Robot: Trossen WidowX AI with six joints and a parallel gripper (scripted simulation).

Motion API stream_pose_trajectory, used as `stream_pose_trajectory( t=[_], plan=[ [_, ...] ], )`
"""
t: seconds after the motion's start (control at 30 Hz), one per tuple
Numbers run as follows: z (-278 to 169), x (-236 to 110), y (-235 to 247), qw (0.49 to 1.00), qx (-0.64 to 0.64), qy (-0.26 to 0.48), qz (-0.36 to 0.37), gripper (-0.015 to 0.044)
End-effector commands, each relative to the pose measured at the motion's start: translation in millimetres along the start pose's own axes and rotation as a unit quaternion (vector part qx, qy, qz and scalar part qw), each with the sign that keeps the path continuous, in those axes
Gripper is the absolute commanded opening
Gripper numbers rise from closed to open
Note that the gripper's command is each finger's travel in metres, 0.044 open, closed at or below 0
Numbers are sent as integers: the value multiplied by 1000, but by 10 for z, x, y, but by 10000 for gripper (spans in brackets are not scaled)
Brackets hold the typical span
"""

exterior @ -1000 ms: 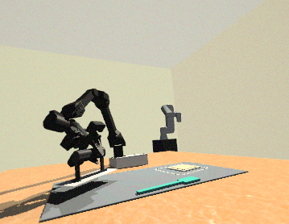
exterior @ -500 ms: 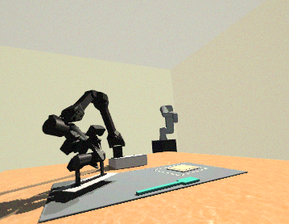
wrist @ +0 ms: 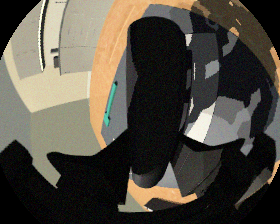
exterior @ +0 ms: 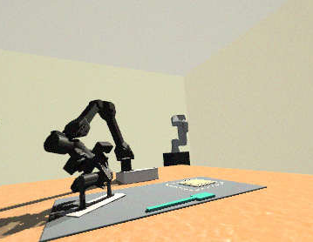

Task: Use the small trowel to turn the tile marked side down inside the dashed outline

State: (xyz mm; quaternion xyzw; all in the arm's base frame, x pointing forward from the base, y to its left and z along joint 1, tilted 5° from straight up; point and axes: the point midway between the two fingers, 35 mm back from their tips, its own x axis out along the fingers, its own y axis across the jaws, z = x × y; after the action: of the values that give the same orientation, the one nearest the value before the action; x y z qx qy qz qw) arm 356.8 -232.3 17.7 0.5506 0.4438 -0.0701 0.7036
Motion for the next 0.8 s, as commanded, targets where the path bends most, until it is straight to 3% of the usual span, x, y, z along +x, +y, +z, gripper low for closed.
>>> stream_pose_trajectory(
  t=[0.0, 0.27, 0.57, 0.77],
  plan=[
    [0, 9, 3, 1000, -1, 0, 4, 105],
    [0, 9, 3, 1000, -1, 0, 4, 300],
    [1, -2, 3, 1000, -1, 0, 4, 300],
    [14, -360, -7, 1000, -1, 0, 1, 300]
  ],
)
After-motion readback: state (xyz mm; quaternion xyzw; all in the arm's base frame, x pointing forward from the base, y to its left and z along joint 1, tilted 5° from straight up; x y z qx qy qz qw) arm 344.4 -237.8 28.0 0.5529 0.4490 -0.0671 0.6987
